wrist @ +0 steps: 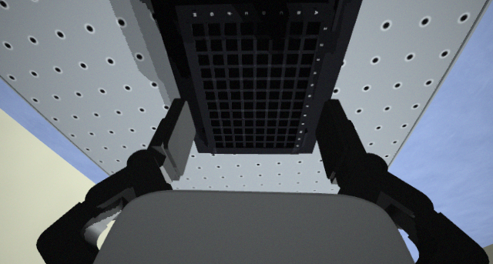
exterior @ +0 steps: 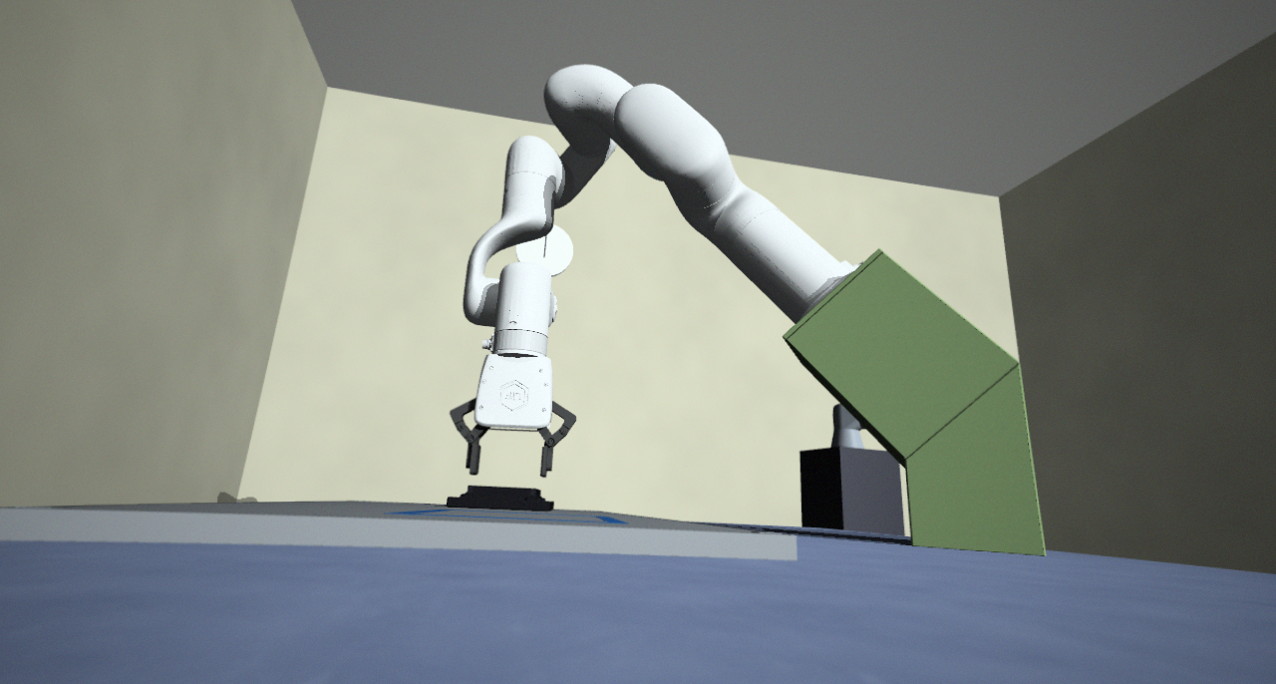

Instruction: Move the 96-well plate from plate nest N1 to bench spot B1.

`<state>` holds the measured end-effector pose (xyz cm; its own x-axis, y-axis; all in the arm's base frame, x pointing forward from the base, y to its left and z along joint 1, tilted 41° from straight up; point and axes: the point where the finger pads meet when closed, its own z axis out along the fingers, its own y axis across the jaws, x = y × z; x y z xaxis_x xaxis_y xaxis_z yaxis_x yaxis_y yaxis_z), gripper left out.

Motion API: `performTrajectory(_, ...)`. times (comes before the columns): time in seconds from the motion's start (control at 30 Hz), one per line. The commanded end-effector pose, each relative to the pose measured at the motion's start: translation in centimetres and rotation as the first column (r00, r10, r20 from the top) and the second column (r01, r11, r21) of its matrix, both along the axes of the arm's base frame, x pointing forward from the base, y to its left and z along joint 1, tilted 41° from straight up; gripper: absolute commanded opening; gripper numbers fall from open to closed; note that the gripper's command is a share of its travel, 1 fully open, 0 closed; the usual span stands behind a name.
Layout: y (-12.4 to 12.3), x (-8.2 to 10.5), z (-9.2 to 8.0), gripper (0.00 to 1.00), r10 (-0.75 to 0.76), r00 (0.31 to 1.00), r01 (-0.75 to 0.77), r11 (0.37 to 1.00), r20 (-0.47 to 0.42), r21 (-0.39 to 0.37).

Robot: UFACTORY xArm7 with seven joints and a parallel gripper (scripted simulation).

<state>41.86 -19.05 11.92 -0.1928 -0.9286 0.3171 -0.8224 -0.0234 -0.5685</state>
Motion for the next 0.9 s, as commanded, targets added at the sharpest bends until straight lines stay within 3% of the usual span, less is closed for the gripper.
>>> performTrajectory(0.0, -0.04, 0.09, 0.00, 1.00, 0.006, 1.000, -0.006, 1.000, 0.016, -0.001)
performTrajectory(0.87, -0.45, 0.71, -0.85, 1.00, 0.006, 1.000, -0.006, 1.000, 0.016, -0.001)
